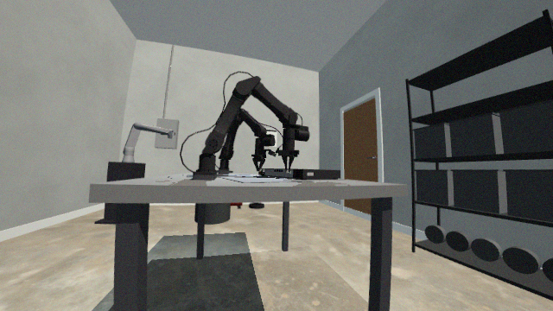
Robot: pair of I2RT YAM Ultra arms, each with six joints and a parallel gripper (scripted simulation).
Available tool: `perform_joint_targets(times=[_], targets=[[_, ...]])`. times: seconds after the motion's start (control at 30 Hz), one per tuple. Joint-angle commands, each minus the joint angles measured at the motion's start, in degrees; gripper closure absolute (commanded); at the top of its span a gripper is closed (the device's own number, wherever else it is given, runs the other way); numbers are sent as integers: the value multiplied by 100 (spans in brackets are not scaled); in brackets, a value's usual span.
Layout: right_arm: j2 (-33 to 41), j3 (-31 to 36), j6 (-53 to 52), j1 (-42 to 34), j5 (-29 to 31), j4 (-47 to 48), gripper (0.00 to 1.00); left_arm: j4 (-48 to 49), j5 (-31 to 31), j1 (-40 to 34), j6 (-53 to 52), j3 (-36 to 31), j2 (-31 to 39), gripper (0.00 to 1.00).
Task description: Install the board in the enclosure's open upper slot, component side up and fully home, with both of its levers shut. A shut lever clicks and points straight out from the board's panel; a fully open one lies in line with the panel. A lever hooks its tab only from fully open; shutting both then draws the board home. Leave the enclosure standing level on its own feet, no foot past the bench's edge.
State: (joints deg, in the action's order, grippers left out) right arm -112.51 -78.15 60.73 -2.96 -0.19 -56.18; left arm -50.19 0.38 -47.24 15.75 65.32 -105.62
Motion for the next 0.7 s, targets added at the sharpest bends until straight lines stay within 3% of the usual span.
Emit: perform_joint_targets(times=[0.0, 0.67], targets=[[161, 130, -517, -53, 51, 191, 96, -134, -41, -75, 526, 185, -18, 97], [207, 194, -1025, -72, 72, 224, 96, -157, -45, -100, 1031, 231, -21, 97]])
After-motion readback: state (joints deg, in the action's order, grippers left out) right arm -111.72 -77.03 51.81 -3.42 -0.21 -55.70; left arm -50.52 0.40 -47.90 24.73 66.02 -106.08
